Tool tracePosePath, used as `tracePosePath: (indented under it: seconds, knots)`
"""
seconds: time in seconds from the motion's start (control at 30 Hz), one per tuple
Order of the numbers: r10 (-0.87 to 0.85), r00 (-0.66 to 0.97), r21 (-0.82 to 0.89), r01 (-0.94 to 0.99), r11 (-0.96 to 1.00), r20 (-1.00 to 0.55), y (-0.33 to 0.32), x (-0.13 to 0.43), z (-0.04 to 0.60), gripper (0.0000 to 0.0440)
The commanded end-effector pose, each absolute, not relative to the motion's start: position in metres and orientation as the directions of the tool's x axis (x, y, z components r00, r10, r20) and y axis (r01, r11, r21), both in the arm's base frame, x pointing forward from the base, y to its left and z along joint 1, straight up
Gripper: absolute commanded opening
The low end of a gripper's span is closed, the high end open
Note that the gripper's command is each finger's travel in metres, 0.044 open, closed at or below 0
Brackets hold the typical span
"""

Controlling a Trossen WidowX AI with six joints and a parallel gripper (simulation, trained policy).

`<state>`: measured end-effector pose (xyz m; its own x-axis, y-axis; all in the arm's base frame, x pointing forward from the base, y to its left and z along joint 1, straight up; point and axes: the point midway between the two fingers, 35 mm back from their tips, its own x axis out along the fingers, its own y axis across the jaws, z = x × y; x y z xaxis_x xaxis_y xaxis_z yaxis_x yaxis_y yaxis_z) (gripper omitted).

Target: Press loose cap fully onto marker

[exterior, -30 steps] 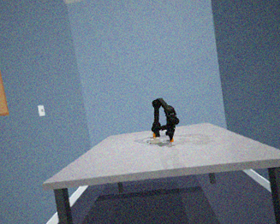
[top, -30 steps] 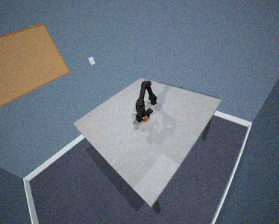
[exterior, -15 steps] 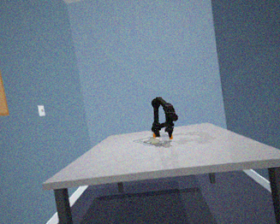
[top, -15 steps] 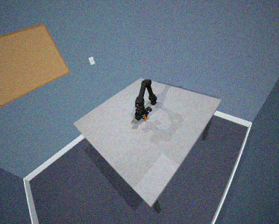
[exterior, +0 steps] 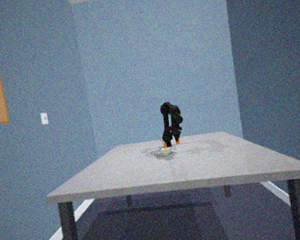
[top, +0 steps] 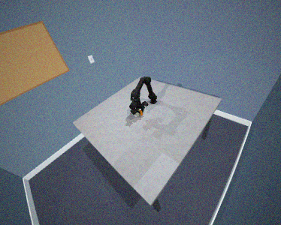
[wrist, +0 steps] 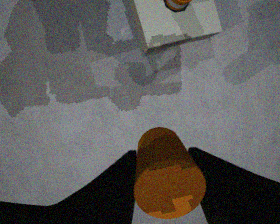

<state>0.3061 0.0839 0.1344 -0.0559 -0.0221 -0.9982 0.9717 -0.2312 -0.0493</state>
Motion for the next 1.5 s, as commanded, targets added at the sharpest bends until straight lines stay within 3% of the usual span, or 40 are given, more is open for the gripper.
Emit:
tracePosePath:
  seconds: [0.0,0.73,1.47]
  knots:
    - [-0.012,-0.055,-0.05,0.97,-0.239,-0.998,0.073,0.303,0.145,0.008]
    - [0.005,-0.099,-0.094,0.926,-0.367,-0.995,-0.007,0.266,0.171,0.0037]
    - [0.028,-0.12,-0.121,0.906,-0.406,-0.992,-0.02,0.255,0.145,0.0]
